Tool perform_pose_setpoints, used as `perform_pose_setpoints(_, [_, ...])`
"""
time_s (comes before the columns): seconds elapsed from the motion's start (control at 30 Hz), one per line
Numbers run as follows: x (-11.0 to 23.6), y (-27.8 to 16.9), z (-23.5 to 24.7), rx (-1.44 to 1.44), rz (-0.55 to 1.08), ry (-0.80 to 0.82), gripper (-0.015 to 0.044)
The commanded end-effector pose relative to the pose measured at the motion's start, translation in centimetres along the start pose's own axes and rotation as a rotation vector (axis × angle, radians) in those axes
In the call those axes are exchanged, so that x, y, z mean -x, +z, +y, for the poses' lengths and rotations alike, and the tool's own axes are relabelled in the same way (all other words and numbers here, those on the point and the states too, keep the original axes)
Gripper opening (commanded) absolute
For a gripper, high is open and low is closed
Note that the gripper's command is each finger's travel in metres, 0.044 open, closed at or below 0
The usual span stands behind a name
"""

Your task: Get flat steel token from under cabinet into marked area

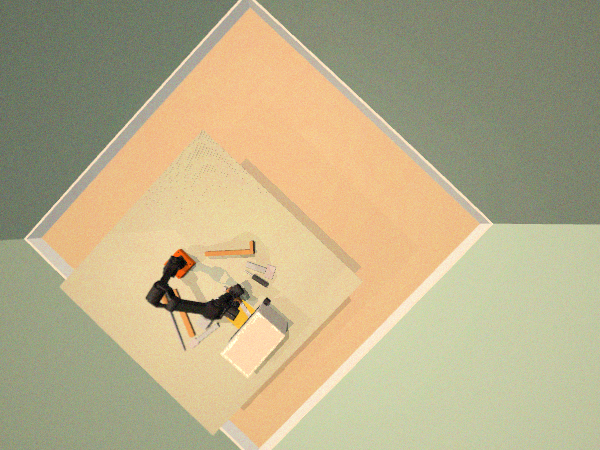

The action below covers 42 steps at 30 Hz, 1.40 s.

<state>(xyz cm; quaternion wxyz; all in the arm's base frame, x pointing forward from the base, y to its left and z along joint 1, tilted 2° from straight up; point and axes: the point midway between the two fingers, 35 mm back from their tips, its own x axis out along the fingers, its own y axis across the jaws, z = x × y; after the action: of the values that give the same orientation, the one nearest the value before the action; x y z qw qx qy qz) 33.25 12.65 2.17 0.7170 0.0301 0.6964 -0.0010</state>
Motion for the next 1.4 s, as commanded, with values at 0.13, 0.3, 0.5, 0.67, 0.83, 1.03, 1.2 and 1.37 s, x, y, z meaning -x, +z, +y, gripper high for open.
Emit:
perform_pose_setpoints(0.13, [-0.1,-1.0,0.0,-0.005,0.004,-0.001,0.0000])
perform_pose_setpoints(0.3, [-0.1,-1.6,0.0,-0.005,0.004,-0.001,0.0000])
perform_pose_setpoints(0.5, [-0.1,-2.3,0.1,-0.005,0.005,-0.001,0.0000])
perform_pose_setpoints(0.67, [-0.1,-2.9,0.1,-0.005,0.006,-0.001,0.0000])
perform_pose_setpoints(0.83, [-0.1,-3.5,0.1,-0.005,0.006,-0.001,0.0000])
perform_pose_setpoints(1.03, [-0.1,-4.2,0.1,-0.005,0.007,-0.001,0.0000])
perform_pose_setpoints(1.2, [-0.1,-4.8,0.2,-0.005,0.008,-0.001,0.0000])
perform_pose_setpoints(1.37, [-0.1,-5.4,0.2,-0.005,0.008,0.000,0.0000])
